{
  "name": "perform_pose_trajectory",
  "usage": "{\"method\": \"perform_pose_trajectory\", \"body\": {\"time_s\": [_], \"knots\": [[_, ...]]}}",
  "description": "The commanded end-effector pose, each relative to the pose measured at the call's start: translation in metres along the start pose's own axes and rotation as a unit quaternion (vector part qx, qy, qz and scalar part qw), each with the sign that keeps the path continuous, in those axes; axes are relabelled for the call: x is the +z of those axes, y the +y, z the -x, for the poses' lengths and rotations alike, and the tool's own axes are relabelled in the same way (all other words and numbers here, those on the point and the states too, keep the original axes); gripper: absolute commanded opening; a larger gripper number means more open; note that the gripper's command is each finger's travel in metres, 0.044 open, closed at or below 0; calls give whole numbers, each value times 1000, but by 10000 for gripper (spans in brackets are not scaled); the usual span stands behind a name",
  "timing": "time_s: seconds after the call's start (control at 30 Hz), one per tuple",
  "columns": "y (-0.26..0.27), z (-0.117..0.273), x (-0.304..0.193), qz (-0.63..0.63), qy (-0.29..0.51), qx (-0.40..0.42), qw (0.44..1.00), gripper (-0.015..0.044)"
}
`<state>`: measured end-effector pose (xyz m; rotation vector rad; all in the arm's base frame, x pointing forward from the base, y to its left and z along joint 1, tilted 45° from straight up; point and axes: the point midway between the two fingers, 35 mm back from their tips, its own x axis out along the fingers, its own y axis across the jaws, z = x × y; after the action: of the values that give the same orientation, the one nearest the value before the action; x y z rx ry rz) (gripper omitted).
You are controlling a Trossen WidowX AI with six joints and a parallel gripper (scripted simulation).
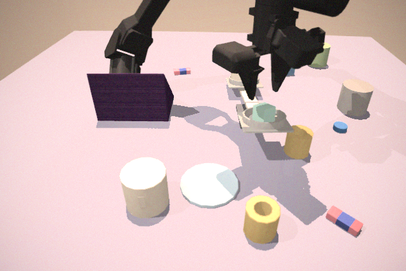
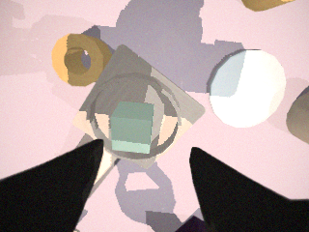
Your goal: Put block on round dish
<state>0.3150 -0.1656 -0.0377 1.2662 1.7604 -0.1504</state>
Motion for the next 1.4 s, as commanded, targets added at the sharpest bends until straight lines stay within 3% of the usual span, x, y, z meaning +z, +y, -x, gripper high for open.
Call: {"method": "perform_pose_trajectory", "body": {"time_s": [0.0,1.13,1.27,1.37], "knots": [[11,3,-3,13,0,5,1000,260],[12,-49,-4,13,0,6,1000,260],[12,-49,-4,13,0,6,1000,155],[12,-49,-4,13,0,6,1000,135]]}}
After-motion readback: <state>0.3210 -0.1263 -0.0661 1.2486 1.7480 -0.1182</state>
